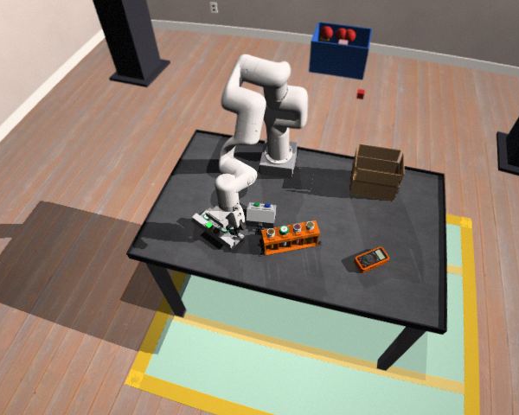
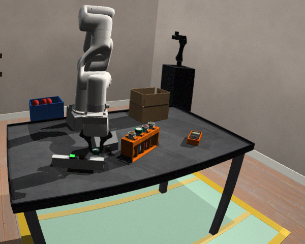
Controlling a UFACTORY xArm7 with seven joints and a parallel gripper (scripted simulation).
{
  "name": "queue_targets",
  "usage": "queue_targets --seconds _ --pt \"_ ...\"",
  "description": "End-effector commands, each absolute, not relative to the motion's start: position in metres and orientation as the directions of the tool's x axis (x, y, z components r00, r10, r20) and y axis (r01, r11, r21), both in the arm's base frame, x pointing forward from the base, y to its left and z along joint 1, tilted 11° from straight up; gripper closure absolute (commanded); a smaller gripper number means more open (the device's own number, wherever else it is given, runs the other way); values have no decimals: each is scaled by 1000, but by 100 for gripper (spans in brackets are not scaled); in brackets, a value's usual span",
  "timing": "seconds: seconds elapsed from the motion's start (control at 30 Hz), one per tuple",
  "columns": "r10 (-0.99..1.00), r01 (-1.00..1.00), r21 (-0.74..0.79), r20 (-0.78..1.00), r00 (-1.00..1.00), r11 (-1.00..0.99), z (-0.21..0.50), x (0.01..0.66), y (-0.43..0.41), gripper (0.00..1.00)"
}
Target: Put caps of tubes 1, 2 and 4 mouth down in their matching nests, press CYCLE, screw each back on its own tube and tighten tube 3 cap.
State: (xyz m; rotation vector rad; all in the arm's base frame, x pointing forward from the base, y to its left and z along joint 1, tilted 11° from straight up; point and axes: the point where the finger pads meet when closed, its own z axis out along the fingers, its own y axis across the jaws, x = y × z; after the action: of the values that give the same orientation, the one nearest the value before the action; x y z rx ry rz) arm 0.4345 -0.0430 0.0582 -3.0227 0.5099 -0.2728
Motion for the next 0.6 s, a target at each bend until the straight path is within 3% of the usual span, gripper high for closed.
queue_targets --seconds 0.0,0.57 --pt "-331 -321 -88 165 929 -943 85 430 -43 100" --pt "-331 -321 -88 165 929 -943 154 418 -45 100"
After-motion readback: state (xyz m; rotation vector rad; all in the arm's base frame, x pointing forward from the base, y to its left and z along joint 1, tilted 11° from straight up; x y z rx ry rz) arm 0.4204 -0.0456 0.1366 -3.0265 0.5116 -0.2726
